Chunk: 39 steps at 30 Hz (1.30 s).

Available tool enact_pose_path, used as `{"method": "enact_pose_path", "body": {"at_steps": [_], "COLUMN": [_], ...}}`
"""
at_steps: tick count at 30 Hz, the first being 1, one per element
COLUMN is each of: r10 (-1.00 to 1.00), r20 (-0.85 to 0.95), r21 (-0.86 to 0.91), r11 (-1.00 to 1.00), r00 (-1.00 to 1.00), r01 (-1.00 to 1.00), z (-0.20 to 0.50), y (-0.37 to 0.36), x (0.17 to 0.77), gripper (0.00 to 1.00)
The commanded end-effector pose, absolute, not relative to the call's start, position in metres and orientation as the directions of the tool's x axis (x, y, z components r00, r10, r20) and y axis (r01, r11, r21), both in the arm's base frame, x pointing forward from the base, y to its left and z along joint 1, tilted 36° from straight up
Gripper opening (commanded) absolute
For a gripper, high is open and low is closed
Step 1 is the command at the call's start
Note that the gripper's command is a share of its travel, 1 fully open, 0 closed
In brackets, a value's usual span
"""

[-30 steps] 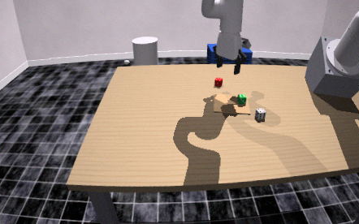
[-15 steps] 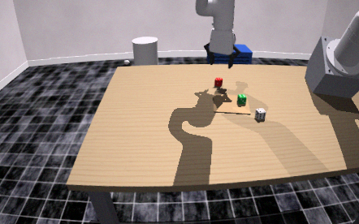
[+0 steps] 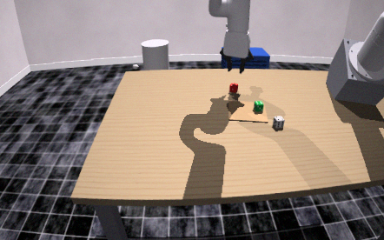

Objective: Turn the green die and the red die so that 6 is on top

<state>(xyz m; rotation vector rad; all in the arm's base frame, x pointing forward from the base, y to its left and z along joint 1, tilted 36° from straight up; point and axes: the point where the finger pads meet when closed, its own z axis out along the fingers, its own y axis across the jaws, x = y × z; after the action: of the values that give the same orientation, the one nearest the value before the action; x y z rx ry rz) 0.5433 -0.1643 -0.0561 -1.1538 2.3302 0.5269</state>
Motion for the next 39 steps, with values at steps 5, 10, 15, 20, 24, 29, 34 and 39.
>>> {"method": "enact_pose_path", "body": {"at_steps": [5,10,15,20,24,29,34,39], "r10": [-0.626,-0.626,-0.626,-0.626,-0.626,-0.626,-0.626,-0.626], "r20": [-0.575,-0.575,-0.575,-0.575,-0.575,-0.575,-0.576,-0.576], "r21": [0.122,0.122,0.122,0.122,0.122,0.122,0.122,0.122], "r11": [0.57,0.57,0.57,0.57,0.57,0.57,0.57,0.57], "r00": [-0.526,-0.526,-0.526,-0.526,-0.526,-0.526,-0.526,-0.526], "r01": [-0.812,-0.812,-0.812,-0.812,-0.812,-0.812,-0.813,-0.813], "z": [-0.0556,-0.0556,-0.0556,-0.0556,-0.0561,-0.057,-0.0598,-0.0642], "y": [-0.1652,-0.1652,-0.1652,-0.1652,-0.1649,-0.1643,-0.1626,-0.1597], "x": [0.5439,0.5439,0.5439,0.5439,0.5441,0.5444,0.5452,0.5467], "gripper": [0.47,0.47,0.47,0.47,0.47,0.47,0.47,0.47]}}
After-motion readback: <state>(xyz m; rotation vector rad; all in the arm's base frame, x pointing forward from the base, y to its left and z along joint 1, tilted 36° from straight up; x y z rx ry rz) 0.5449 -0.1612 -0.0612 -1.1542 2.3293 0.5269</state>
